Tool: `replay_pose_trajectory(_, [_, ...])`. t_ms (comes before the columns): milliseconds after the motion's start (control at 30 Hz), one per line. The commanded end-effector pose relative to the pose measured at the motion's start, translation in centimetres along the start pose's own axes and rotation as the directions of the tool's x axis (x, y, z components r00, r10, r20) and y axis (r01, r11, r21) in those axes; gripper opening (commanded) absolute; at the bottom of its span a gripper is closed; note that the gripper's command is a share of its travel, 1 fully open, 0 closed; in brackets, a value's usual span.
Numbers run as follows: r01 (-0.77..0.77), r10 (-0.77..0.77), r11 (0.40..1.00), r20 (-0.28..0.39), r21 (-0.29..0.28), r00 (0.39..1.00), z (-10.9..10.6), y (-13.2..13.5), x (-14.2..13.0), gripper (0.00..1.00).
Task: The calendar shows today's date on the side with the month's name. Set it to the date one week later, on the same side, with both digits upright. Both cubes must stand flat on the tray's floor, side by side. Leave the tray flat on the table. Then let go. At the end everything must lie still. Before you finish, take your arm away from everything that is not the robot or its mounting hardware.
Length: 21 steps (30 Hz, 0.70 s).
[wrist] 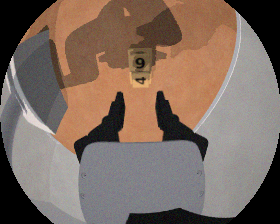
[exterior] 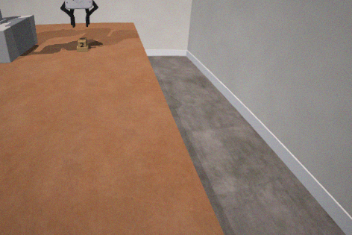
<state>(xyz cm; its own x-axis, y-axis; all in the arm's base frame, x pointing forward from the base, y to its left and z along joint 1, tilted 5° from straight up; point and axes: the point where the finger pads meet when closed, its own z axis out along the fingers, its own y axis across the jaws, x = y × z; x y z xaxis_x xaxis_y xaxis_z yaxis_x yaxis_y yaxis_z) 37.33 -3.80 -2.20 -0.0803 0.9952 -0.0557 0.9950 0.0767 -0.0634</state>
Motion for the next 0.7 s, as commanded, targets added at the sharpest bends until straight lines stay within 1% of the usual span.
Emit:
replay_pose_trajectory(0, [0.004, -0.004, 1.000, 0.001, -0.002, 1.000, 0.4, 0.1, 0.0, 0.49])
replay_pose_trajectory(133, [0.004, -0.004, 1.000, 0.001, -0.002, 1.000, 0.7, 0.1, 0.0, 0.49])
replay_pose_trajectory(667, [0.004, -0.004, 1.000, 0.001, -0.002, 1.000, 3.1, 0.2, -0.1, 0.49])
